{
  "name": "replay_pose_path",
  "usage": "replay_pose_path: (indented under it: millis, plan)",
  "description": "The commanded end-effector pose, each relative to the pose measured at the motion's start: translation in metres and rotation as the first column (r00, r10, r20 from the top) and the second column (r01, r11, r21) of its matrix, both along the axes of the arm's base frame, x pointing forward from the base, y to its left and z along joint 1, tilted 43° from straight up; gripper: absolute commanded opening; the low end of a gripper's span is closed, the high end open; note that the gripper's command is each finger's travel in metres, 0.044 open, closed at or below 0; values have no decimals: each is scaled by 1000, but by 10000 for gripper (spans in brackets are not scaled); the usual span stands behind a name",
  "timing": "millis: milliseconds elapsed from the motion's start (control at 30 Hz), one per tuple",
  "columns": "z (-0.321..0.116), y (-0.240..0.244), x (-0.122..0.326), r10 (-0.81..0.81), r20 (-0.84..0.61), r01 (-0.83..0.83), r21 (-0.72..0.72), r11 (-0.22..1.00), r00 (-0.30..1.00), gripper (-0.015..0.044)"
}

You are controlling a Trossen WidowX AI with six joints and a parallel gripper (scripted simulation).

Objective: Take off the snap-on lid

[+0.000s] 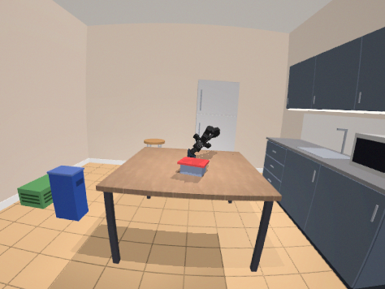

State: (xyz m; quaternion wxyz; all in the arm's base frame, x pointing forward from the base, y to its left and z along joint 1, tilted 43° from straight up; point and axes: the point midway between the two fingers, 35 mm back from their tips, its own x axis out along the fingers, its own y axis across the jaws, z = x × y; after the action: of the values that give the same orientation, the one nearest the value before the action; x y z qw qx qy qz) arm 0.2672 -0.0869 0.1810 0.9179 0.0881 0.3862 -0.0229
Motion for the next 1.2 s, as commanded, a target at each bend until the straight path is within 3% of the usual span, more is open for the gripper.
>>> replay_pose_path:
  millis: [0,67,167,300,367,500,633,767,1167]
  plan:
    - [-3,0,5,-473,-147,466,563,683,869,235]
    - [-3,-1,6,-522,-195,516,623,589,831,235]
    - [-2,-1,7,-596,-317,596,721,354,737,235]
    - [-2,-2,9,-624,-455,639,763,95,636,235]
    - [-1,-2,9,-623,-487,643,765,34,612,235]
    - [-1,-3,10,-568,-667,630,714,-305,482,235]
    - [0,-4,11,-471,-792,579,607,-544,389,235]
    - [0,-4,12,-434,-825,557,565,-608,363,235]
    - [0,-4,12,-434,-825,557,565,-608,363,235]
